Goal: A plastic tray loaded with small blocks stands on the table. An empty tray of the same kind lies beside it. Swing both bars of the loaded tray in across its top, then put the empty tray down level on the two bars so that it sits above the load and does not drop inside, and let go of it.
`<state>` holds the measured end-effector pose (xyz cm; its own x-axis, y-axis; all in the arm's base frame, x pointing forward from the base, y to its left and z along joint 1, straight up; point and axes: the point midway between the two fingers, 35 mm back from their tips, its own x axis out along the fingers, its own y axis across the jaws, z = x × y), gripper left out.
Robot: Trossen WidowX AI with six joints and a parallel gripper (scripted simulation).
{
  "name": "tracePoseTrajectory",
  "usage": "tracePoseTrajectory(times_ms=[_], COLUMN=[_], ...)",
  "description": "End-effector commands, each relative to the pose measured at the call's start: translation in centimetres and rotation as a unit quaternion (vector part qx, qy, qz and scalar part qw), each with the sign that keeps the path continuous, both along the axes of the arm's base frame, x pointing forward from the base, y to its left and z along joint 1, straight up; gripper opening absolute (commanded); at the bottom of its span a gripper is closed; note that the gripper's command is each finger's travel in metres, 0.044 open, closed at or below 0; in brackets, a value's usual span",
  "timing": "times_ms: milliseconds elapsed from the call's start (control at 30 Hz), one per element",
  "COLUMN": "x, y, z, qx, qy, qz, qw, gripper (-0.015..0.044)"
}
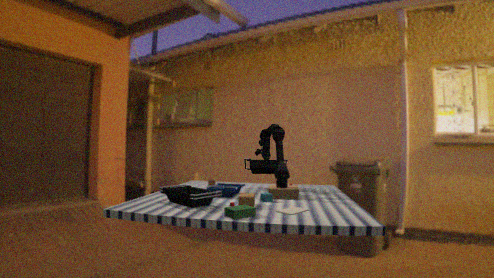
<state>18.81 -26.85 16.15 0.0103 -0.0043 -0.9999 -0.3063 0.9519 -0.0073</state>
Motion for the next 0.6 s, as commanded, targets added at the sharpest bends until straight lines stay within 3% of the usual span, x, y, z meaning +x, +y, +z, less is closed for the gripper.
tracePoseTrajectory(times_ms=[0, 567], x=[1.3, 6.1], y=[0.7, 5.3], z=[0.5, 0.5], qx=[-0.008, -0.009], qy=[-0.005, -0.005], qz=[0.030, 0.151], qw=[0.999, 0.988], gripper=[0.0000, 0.0000])
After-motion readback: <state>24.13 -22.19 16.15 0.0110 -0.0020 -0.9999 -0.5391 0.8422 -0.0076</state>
